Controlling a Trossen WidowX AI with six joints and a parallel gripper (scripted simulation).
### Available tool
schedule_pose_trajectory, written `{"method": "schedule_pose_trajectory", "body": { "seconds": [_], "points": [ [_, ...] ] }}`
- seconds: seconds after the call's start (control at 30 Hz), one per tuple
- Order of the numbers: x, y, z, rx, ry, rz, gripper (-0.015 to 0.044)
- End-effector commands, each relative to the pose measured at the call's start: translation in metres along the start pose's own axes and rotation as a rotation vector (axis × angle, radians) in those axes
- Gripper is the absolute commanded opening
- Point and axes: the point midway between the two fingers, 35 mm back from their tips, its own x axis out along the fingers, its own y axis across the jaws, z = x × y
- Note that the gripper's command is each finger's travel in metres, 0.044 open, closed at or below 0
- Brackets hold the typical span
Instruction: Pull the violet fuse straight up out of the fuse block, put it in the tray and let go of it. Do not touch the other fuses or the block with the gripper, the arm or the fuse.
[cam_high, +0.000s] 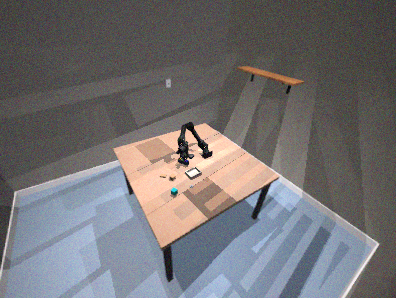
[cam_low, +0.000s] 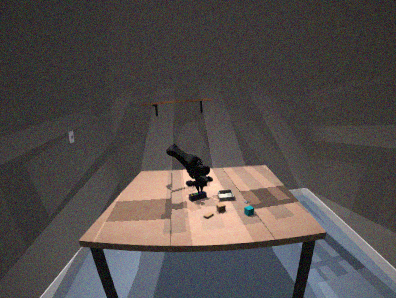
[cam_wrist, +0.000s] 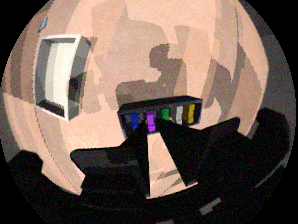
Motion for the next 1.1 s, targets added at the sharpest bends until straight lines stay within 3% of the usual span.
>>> {"method": "schedule_pose_trajectory", "body": {
  "seconds": [0.0, 0.23, 0.6, 1.07],
  "points": [
    [0.0033, -0.0003, 0.0001, -0.004, -0.001, -0.003, 0.0074],
    [0.0076, -0.0004, 0.0, -0.004, -0.001, -0.004, 0.0074],
    [0.0064, -0.0001, -0.0002, 0.0, 0.001, 0.0, 0.0001],
    [0.0013, -0.0001, 0.0001, -0.001, 0.001, 0.0, 0.0]
  ]
}}
